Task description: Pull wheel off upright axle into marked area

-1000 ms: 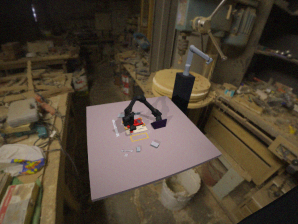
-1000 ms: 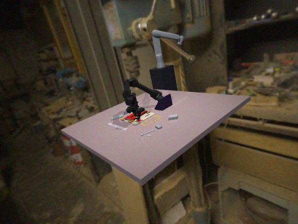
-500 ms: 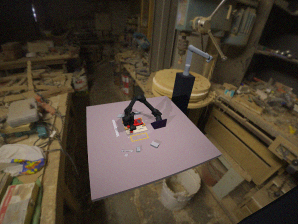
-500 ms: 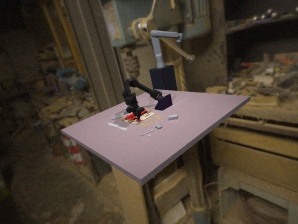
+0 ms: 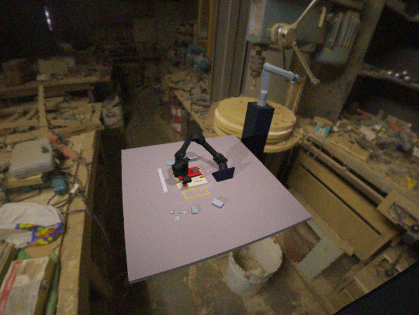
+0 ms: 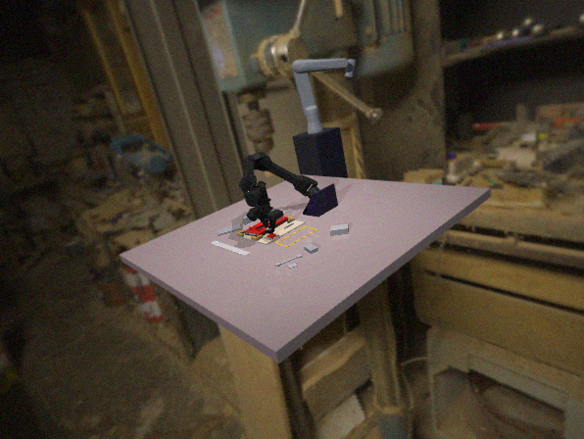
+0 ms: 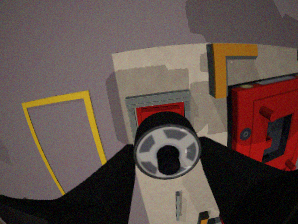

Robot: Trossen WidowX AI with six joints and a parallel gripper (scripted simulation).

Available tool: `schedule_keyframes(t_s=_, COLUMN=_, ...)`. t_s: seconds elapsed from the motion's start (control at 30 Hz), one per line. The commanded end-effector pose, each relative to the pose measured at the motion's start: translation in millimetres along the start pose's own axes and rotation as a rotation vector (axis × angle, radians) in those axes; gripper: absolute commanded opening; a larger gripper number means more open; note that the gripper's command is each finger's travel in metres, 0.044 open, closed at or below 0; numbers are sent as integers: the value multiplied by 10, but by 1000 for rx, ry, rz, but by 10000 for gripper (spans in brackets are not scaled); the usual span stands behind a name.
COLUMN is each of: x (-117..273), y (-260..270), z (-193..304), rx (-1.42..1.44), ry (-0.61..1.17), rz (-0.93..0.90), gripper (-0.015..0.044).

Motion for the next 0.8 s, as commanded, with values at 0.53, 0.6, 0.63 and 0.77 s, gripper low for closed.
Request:
schedule_keyframes(t_s=0.53, x=94, y=12, z=-2, rx=-1, ry=-5, rz=-4, gripper=0)
schedule_keyframes(t_s=0.6, x=100, y=13, z=-2, rx=-1, ry=-5, rz=-4, gripper=0)
schedule_keyframes(t_s=0.63, x=103, y=13, z=-2, rx=-1, ry=-5, rz=-4, gripper=0)
schedule_keyframes(t_s=0.77, x=117, y=13, z=-2, rx=0, ry=-5, rz=-4, gripper=0)
Point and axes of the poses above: the point midway between the two fingers, 35 mm back from their tips, its own x axis back along the fingers, its own y axis across the jaws, z = x × y, the point moved 2 cm from there along x, back along the fingers, and after that the axes turned 6 degrees about -x, right-handed, at the moved point
